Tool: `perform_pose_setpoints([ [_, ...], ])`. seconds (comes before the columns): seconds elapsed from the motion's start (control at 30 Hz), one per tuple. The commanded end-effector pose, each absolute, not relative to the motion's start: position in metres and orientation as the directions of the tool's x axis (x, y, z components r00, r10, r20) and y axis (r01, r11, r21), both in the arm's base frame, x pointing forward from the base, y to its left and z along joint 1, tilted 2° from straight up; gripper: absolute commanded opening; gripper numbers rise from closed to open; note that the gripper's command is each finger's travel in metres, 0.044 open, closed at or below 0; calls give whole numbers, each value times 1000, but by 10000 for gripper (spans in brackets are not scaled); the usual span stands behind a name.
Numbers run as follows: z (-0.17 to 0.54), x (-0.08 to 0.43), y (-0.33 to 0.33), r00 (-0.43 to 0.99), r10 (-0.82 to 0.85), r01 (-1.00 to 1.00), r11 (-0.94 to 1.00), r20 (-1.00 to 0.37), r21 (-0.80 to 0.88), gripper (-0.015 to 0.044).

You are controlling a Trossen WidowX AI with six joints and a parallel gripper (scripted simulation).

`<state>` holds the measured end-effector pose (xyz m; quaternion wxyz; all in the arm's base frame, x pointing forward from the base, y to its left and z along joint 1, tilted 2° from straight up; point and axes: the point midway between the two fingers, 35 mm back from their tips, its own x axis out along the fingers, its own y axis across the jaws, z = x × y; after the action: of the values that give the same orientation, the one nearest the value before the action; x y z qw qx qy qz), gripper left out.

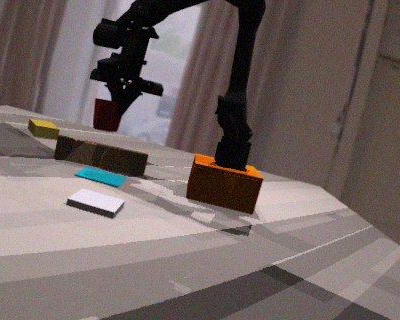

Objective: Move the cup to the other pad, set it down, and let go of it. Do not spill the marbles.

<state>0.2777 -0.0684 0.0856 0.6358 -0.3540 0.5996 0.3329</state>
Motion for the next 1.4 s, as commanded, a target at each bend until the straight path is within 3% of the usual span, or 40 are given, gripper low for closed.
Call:
perform_pose_setpoints([
  [0.0, 85, 275, -59, 59, -4, -847, 530, -998, -52, 0],
  [1.37, 86, 257, 20, 57, 3, -847, 530, -998, -47, 0],
])
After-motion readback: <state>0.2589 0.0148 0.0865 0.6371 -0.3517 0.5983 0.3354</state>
